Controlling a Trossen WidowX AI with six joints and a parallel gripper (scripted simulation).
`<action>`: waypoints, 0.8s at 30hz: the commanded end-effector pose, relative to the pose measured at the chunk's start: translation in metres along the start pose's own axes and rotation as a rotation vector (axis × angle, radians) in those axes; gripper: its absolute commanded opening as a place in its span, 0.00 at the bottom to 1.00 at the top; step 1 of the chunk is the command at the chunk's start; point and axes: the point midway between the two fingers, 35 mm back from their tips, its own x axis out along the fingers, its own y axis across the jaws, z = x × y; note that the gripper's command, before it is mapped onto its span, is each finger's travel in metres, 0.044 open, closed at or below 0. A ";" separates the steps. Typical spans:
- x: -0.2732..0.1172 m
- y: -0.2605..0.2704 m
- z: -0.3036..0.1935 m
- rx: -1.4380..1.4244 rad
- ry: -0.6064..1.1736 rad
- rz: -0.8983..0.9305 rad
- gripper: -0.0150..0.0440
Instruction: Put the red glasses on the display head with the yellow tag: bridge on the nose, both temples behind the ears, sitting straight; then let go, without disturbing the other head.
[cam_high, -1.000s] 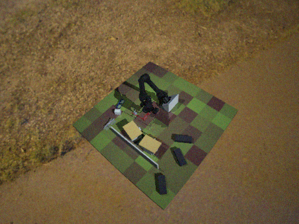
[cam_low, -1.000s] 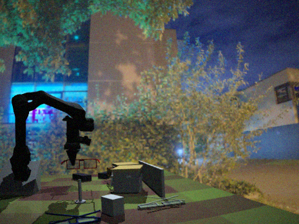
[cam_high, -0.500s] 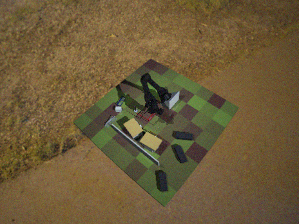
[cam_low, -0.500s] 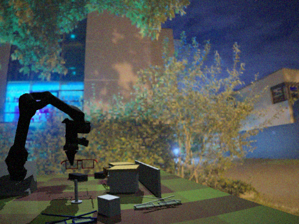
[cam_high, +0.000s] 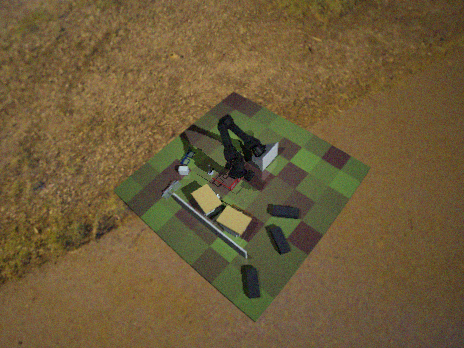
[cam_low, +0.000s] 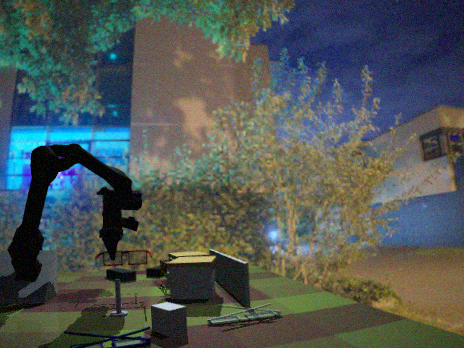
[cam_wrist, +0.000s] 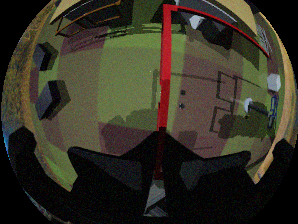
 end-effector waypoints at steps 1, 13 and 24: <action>0.006 0.000 0.000 -0.009 0.002 -0.006 0.25; 0.017 0.000 0.001 -0.009 0.001 -0.006 0.25; 0.028 0.000 0.002 -0.009 0.001 -0.005 0.25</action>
